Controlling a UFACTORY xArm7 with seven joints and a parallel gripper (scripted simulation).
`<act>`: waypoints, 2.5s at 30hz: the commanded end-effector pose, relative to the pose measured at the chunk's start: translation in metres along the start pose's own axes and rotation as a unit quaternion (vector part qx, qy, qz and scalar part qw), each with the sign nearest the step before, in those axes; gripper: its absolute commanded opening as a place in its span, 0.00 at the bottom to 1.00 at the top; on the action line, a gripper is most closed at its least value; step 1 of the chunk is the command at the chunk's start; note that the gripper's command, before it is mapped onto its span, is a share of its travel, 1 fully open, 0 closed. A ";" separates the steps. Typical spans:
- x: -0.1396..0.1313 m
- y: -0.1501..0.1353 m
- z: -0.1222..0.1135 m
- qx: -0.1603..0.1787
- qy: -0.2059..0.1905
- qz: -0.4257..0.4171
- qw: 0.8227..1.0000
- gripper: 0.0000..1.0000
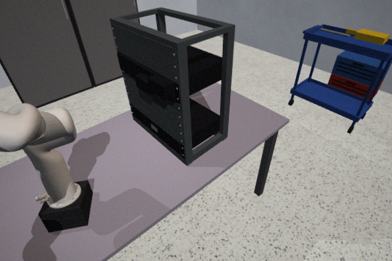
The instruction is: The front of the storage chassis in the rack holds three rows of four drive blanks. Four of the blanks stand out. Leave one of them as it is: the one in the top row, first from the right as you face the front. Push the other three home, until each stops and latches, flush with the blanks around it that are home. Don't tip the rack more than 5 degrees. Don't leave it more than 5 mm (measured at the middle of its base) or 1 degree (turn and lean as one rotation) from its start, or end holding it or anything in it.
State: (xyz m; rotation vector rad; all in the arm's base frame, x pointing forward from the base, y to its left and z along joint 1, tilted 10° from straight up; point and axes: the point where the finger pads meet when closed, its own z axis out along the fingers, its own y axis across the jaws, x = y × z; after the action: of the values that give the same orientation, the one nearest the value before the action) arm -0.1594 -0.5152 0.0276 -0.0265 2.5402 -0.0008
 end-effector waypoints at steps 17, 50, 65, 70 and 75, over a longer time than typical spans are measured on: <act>0.150 0.079 -0.120 0.175 0.080 0.242 0.951 1.00; 0.282 0.375 -0.324 0.449 0.205 0.576 0.651 1.00; 0.261 0.541 -0.390 0.546 0.252 0.659 0.452 1.00; 0.240 0.603 -0.409 0.577 0.267 0.678 0.370 1.00; 0.222 0.642 -0.418 0.595 0.277 0.685 0.316 1.00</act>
State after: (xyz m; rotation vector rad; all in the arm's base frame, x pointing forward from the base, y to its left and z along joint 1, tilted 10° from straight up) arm -0.5951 0.0986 0.2289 2.8589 1.4554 -1.2410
